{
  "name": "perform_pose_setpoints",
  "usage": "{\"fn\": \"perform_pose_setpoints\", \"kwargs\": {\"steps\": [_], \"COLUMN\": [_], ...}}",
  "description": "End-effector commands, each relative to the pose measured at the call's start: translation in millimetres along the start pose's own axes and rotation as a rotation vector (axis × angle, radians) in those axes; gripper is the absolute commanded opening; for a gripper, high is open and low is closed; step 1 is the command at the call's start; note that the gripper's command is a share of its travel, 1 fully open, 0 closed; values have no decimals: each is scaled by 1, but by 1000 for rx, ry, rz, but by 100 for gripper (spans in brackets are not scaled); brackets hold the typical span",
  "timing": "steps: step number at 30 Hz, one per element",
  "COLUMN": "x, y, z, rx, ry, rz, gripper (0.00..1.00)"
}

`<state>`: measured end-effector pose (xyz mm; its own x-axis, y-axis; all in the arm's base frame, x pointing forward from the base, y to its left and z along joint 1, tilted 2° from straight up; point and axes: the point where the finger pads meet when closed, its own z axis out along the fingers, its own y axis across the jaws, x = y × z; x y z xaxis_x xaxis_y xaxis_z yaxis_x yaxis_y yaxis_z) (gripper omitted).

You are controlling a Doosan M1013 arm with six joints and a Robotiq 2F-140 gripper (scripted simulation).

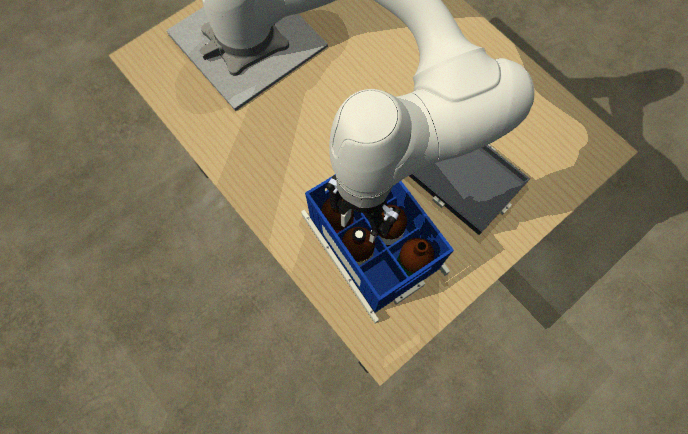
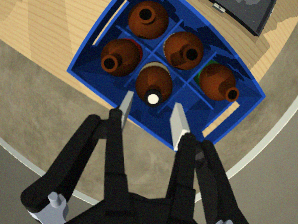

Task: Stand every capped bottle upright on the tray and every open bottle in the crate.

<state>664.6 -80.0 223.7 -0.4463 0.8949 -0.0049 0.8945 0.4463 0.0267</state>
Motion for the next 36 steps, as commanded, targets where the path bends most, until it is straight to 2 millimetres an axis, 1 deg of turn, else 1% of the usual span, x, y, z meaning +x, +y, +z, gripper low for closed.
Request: {"fn": "perform_pose_setpoints", "kwargs": {"steps": [1,6,9,23,30,36], "x": [0,-1,-1,-1,-1,-1], "y": [0,0,0,1,1,1], "z": [0,0,0,-1,-1,-1], "rx": [-1,-1,-1,-1,-2,-2], "ry": [1,1,0,1,2,2], "rz": [-41,-105,-111,-291,-329,-329], "gripper": [38,38,38,38,38,38]}}
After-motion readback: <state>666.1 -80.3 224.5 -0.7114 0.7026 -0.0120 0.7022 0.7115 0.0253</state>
